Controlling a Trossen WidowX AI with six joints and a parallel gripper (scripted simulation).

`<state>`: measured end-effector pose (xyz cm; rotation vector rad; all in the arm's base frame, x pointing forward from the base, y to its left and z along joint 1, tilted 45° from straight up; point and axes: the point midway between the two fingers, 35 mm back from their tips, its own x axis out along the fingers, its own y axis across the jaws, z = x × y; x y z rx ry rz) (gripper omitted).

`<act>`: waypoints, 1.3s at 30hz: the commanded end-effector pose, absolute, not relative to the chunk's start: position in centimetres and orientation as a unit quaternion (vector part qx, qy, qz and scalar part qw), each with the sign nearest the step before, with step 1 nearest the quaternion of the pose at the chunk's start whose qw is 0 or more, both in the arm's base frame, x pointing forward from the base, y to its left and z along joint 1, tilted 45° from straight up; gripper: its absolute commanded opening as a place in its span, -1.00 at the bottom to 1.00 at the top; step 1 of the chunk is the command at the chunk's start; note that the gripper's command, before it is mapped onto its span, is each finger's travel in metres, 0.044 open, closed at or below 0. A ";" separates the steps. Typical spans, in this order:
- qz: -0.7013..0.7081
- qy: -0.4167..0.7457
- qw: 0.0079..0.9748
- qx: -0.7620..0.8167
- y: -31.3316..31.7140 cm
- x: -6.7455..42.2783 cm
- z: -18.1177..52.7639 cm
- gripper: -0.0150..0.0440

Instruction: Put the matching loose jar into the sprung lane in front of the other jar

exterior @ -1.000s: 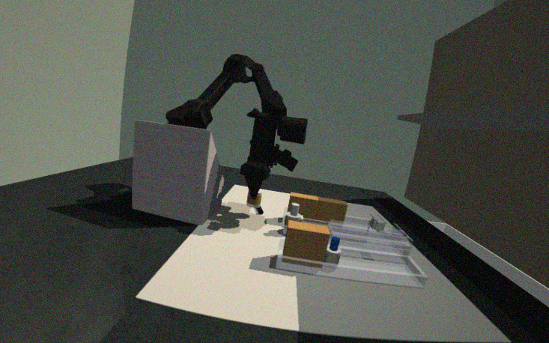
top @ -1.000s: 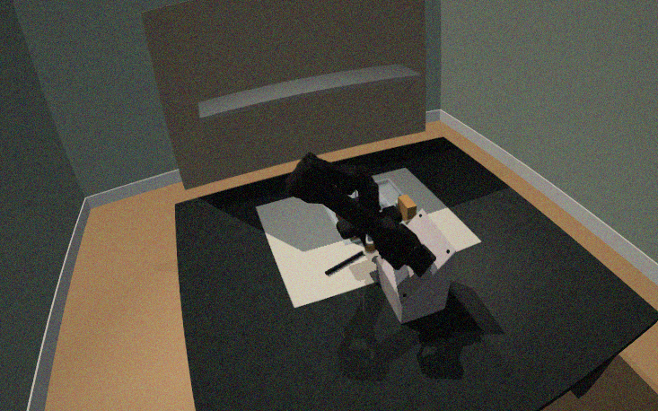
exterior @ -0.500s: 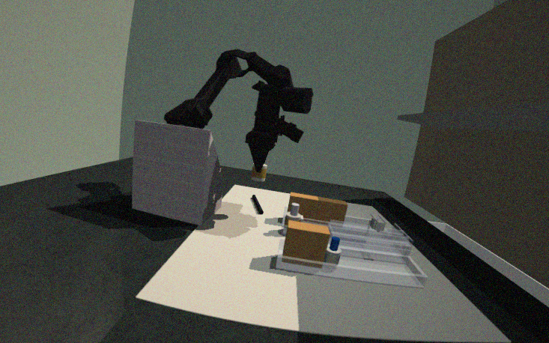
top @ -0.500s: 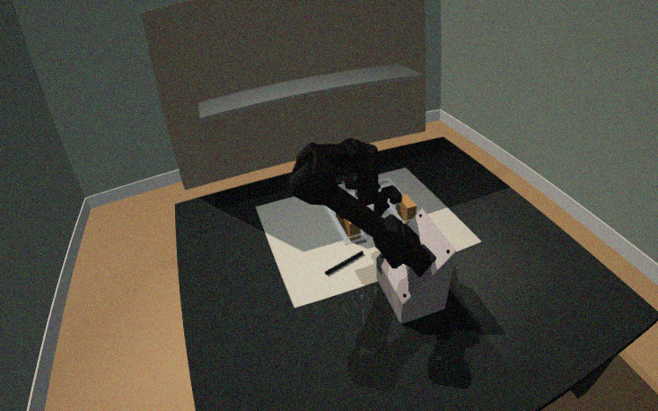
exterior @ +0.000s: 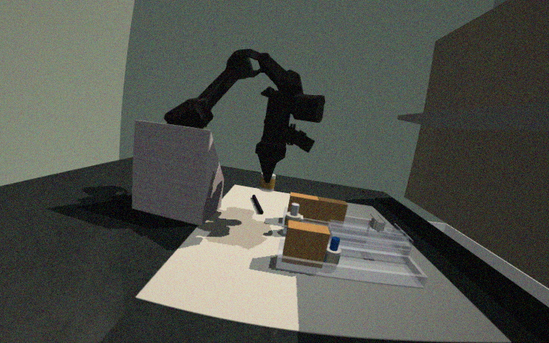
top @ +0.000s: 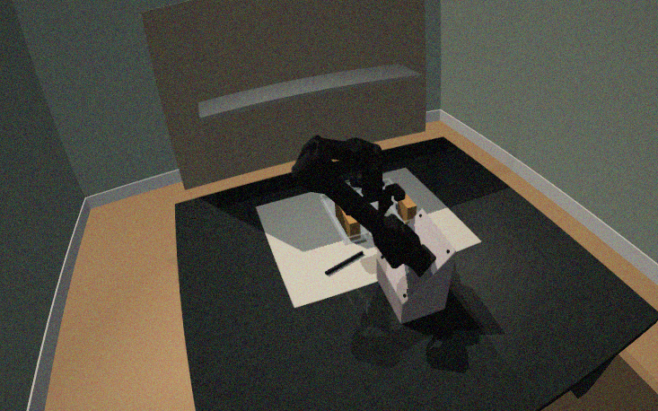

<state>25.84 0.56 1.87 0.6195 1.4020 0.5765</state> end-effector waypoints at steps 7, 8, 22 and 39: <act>0.249 0.627 0.681 0.285 -0.1 28.6 -1.6 -0.49; 0.247 0.628 0.680 0.287 -0.1 28.8 -2.0 -0.49; 0.245 0.629 0.679 0.290 1.2 29.6 -4.4 -0.49; 0.245 0.628 0.679 0.290 1.4 30.0 -4.6 -0.49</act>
